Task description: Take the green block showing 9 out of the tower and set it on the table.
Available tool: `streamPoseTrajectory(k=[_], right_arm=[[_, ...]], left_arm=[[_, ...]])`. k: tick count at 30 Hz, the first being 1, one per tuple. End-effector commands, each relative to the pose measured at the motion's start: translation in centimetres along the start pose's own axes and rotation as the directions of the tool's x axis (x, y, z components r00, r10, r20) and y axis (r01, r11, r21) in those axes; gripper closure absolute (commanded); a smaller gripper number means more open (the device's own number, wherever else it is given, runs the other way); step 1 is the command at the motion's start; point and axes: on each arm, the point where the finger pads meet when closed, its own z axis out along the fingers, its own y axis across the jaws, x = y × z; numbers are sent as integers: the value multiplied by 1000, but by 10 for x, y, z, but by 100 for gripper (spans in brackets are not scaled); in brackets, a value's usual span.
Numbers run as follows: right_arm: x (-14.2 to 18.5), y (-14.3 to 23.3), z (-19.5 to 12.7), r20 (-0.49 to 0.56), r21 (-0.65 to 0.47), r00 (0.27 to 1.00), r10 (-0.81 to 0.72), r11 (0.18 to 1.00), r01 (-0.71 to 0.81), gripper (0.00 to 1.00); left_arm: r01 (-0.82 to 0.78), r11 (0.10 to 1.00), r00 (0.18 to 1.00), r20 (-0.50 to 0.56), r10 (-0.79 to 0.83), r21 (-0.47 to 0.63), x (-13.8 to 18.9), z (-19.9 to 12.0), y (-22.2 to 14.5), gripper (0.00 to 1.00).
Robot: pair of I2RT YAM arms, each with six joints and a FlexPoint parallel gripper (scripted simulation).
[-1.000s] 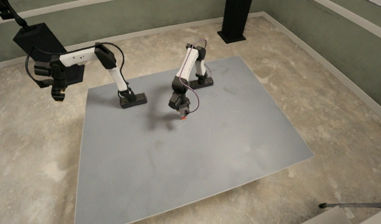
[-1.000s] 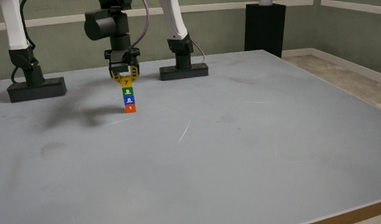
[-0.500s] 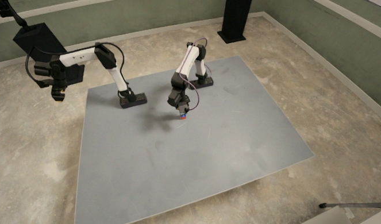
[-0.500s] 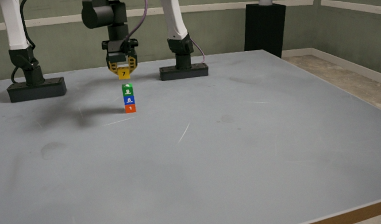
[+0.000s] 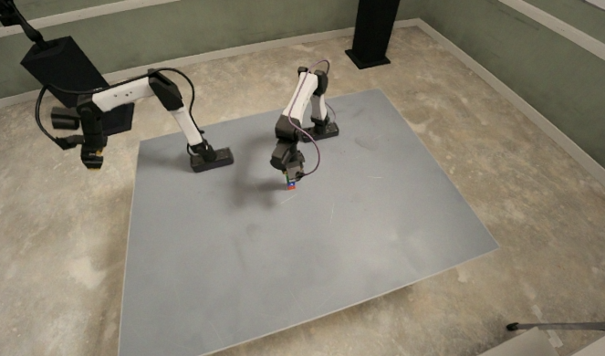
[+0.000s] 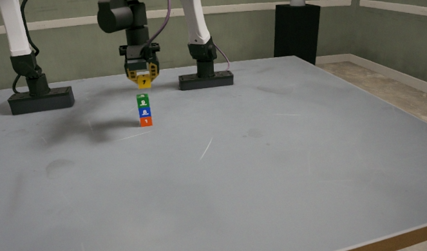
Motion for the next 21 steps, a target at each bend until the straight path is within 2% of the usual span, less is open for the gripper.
streamPoseTrajectory(k=[1,10,13,16,21], right_arm=[[3,42,12,-53,-42,998,-21,999,19,0],[47,163,28,-167,-155,968,-185,975,160,0],[43,160,26,-154,-144,972,-179,977,157,0],[73,206,31,-204,-207,943,-263,953,221,0],[115,259,27,-246,-241,904,-349,926,292,0]], left_arm=[[-19,999,999,41,18,28,-6,-12,13,68],[-27,999,999,43,25,43,-14,-14,44,68],[-28,998,998,53,26,52,-20,-16,36,68],[-9,1000,999,42,9,7,-15,-15,63,68],[-20,999,999,49,19,28,-20,-14,75,68]])
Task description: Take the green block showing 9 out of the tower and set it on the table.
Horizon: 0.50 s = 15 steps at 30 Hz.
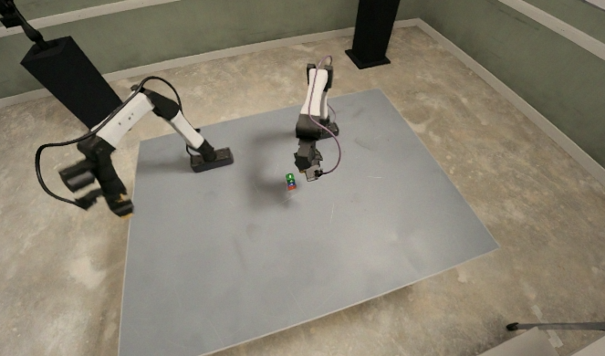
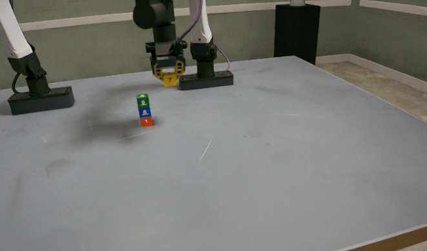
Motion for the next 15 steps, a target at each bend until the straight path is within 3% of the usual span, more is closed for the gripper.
streamPoseTrajectory(k=[1,6,9,12,15], right_arm=[[14,42,12,-64,-7,998,-19,1000,18,0],[52,105,25,-130,-39,984,-121,992,117,0],[46,101,21,-113,-30,987,-112,994,109,0],[84,145,32,-175,-74,964,-201,979,191,0],[110,171,34,-198,-69,950,-243,970,234,0]], left_arm=[[-27,999,999,44,26,24,-3,-11,12,68],[-28,999,999,47,27,17,-4,-10,30,68],[-30,999,998,59,28,37,-10,-14,21,68],[-14,1000,999,32,14,-6,-1,-10,45,68],[-25,1000,999,44,24,18,-4,-10,50,68]])
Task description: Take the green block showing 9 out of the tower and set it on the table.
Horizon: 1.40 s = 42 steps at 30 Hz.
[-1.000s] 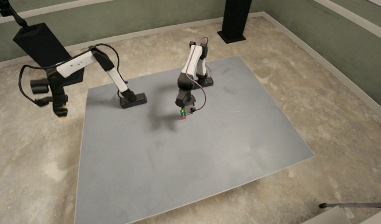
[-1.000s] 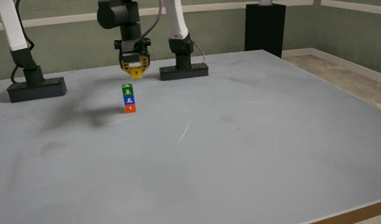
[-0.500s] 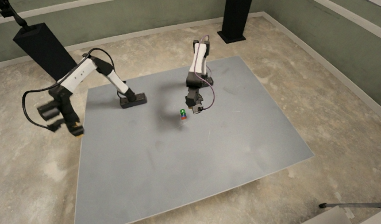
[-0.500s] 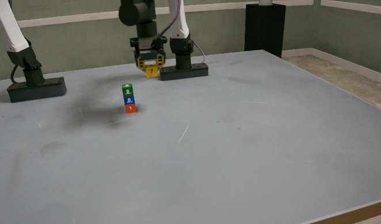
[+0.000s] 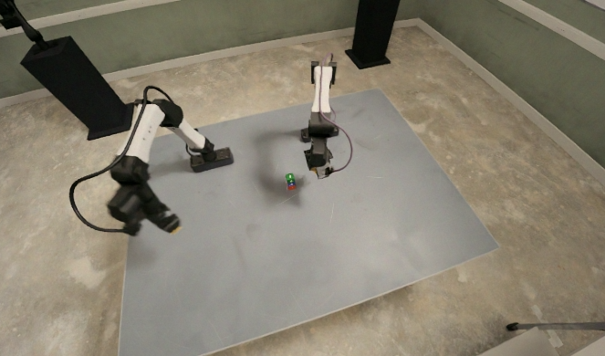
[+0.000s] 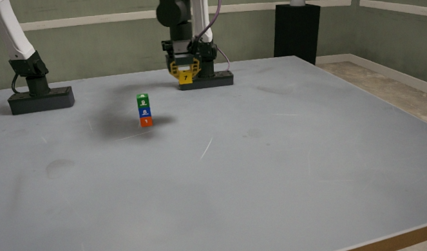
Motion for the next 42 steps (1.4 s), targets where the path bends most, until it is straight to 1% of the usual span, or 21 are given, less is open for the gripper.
streamPoseTrajectory(k=[1,8,10,11,12,13,14,16,17,23,25,27,28,29,30,31,33,34,36,40,42], right_arm=[[25,43,14,-63,9,997,-38,999,39,0],[94,119,29,-139,0,973,-183,983,185,0],[94,119,29,-139,0,973,-183,983,185,0],[89,117,27,-126,6,977,-174,984,176,0],[106,130,31,-149,-4,965,-214,976,216,0],[115,137,32,-156,-5,961,-230,973,232,0],[137,152,36,-182,-18,947,-265,964,266,0],[154,163,37,-182,-2,941,-285,957,290,0],[168,170,38,-195,-4,932,-305,951,311,0],[249,205,40,-236,-2,876,-421,901,433,0],[277,213,40,-248,-1,853,-458,881,473,0],[277,213,40,-248,-1,853,-458,881,473,0],[273,213,41,-240,6,859,-452,885,466,0],[295,217,41,-254,-4,836,-487,865,502,0],[307,219,40,-258,-4,826,-501,856,518,0],[332,222,41,-275,-12,802,-530,836,549,0],[353,224,40,-270,2,791,-550,821,571,0],[368,225,39,-277,1,776,-567,807,590,0],[395,224,38,-279,8,751,-599,780,625,0],[429,223,35,-281,7,714,-641,743,669,0],[440,221,34,-283,5,699,-657,728,686,0]], left_arm=[[-21,1000,999,42,20,20,-1,-9,12,68],[-23,1000,999,42,22,20,1,-8,34,68],[-23,1000,999,42,22,20,1,-8,34,68],[-25,999,998,60,23,31,-6,-12,28,68],[-15,1000,998,62,14,28,-3,-14,35,68],[-14,1000,999,40,13,17,3,-7,40,68],[-11,1000,1000,25,12,-10,7,-7,50,68],[-18,1000,999,41,18,-1,4,-7,54,68],[-21,1000,999,41,20,17,5,-7,54,68],[-23,1000,999,40,22,14,9,-6,72,68],[-23,1000,999,40,22,14,11,-5,78,68],[-23,1000,999,40,22,14,11,-5,78,68],[-23,1000,998,61,22,21,3,-11,74,68],[-16,1000,998,58,14,19,8,-10,79,68],[-14,1000,999,38,14,11,14,-4,83,68],[-13,1000,1000,19,13,-13,19,-4,92,68],[-18,1000,999,37,18,-6,17,-4,96,68],[-21,1000,999,39,20,11,17,-4,95,68],[-21,1000,999,37,20,13,20,-3,100,68],[-16,1000,999,38,16,14,23,-2,107,68],[-12,1000,999,45,11,14,22,-4,109,68]])
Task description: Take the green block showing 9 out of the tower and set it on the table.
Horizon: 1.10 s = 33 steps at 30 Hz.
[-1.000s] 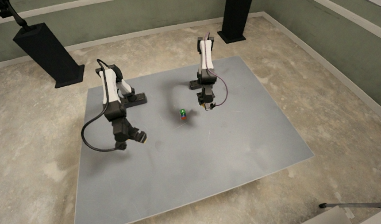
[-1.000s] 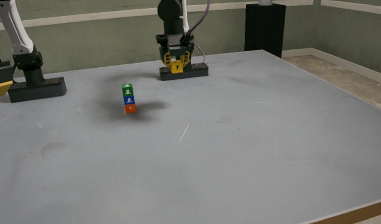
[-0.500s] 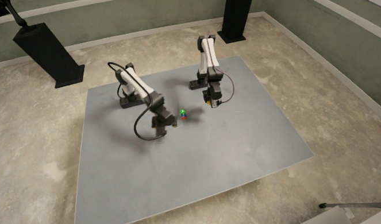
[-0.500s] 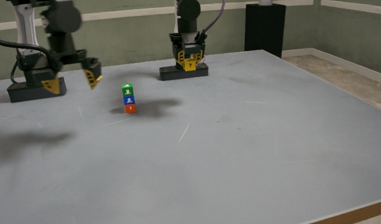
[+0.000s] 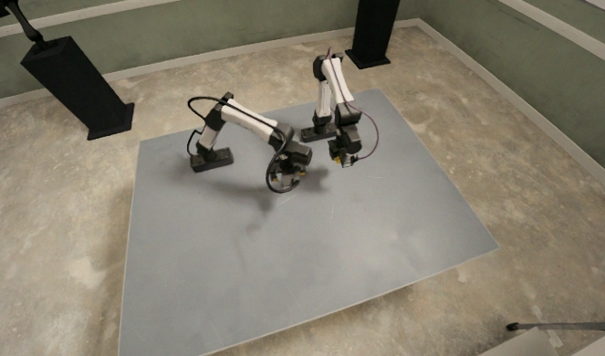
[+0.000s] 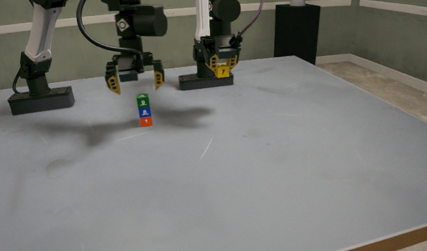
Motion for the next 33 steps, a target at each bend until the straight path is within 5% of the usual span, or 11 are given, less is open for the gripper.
streamPoseTrajectory(k=[1,5,7,11,17,28,29,33], right_arm=[[1,3,5,-8,35,1000,27,999,-27,0],[-6,1,-13,23,-6,999,27,1000,-27,0],[21,1,12,-51,40,998,-39,998,41,0],[17,9,0,-16,-8,999,-44,999,44,0],[18,3,43,-42,32,999,-34,999,35,0],[12,8,39,-4,2,1000,-23,1000,23,0],[11,5,42,-5,12,1000,-15,1000,16,68],[12,2,47,-13,21,1000,-11,1000,12,68]], left_arm=[[-17,1000,999,44,16,15,-1,-5,1,68],[-18,1000,998,55,17,16,-4,-8,-3,68],[14,1000,999,47,-14,-6,-1,-10,5,68],[10,1000,1000,4,-10,-10,4,-1,5,68],[8,1000,1000,4,-8,-10,4,-1,5,68],[8,1000,1000,4,-8,-10,4,-1,5,68],[8,1000,1000,4,-8,-10,4,-1,5,68],[7,1000,1000,5,-7,-10,4,-1,5,68]])
